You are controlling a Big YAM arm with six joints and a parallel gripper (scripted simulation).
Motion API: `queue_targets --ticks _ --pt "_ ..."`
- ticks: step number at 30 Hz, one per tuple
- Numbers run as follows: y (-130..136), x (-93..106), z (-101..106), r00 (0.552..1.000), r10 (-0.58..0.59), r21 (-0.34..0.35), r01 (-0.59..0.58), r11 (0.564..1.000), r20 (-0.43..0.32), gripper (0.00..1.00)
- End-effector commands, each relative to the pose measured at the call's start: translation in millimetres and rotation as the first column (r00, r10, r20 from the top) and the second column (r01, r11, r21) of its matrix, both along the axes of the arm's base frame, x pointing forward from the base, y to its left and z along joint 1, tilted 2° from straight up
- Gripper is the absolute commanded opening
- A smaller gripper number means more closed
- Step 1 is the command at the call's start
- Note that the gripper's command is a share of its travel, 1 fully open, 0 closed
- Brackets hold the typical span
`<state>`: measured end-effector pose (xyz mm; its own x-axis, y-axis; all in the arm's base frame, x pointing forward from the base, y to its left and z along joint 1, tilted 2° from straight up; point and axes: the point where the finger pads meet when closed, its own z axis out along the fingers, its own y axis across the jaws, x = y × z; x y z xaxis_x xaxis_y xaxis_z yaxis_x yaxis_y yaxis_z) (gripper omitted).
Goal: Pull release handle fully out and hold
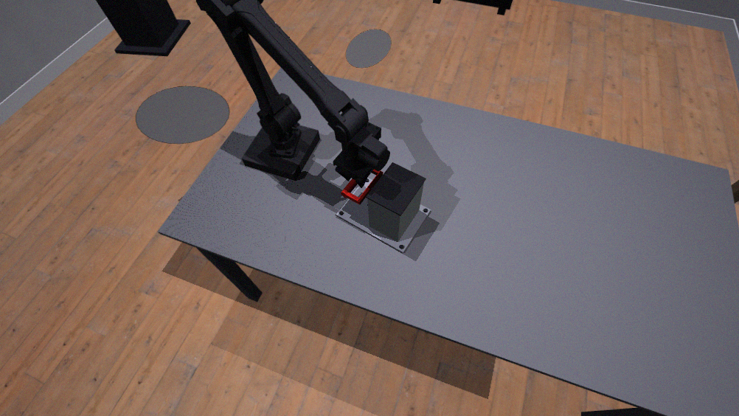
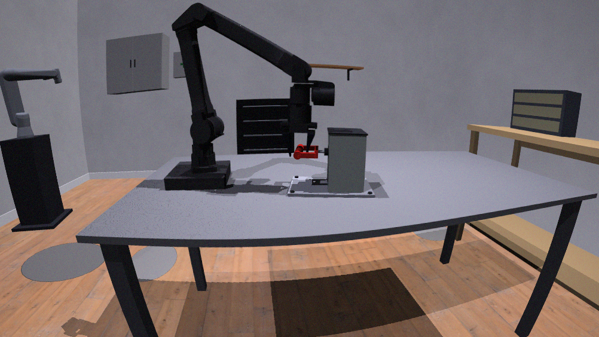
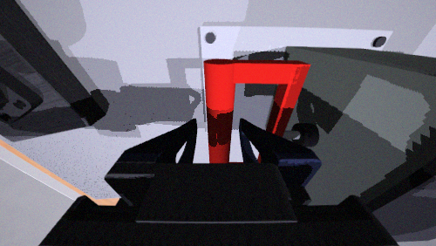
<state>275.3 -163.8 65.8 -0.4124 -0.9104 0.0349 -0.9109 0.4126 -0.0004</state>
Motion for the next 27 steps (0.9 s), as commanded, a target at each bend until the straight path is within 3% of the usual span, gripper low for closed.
queue_targets --ticks 1,11,12,27 --pt "-4 3.3 2 1.0 -0.001 -0.006 0.001 1.0 0.016 0.47" --pt "-5 3.9 8 1.0 0.0 -0.01 0.001 1.0 0.023 0.47" --pt "-15 22.0 26 0.999 0.001 -0.026 0.001 1.0 0.05 0.47" --pt "-15 22.0 26 0.999 0.001 -0.026 0.001 1.0 0.05 0.47"
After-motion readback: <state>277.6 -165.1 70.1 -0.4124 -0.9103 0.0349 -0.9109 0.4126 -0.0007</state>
